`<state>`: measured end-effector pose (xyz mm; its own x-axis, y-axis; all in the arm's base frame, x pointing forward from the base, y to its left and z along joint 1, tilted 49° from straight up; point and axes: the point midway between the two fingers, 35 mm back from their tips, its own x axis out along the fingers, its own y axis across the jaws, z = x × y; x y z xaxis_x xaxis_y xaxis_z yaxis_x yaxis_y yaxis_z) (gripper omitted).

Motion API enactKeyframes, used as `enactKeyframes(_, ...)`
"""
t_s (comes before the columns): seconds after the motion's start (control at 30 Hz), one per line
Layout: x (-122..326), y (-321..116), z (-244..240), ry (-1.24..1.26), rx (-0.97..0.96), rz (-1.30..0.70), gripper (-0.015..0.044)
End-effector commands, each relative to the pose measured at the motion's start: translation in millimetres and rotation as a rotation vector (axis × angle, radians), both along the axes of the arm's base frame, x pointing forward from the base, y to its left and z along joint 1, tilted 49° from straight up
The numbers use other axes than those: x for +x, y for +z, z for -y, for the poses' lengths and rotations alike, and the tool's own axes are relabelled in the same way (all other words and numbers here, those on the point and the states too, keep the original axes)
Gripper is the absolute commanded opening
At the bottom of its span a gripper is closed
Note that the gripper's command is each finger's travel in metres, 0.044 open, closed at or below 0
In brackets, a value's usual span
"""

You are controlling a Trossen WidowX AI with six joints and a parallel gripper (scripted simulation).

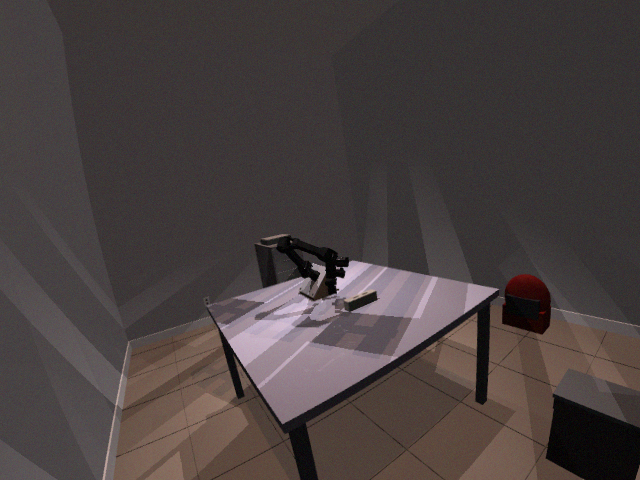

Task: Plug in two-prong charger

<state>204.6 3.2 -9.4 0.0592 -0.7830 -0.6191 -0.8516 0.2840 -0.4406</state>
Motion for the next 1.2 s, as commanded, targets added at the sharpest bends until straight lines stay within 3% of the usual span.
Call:
enactKeyframes(0.0, 3, -3, -2, -0.033, 0.010, 0.040, 0.0000)
enactKeyframes(1.17, 28, -44, -2, -0.439, 0.075, 0.500, 0.0000)
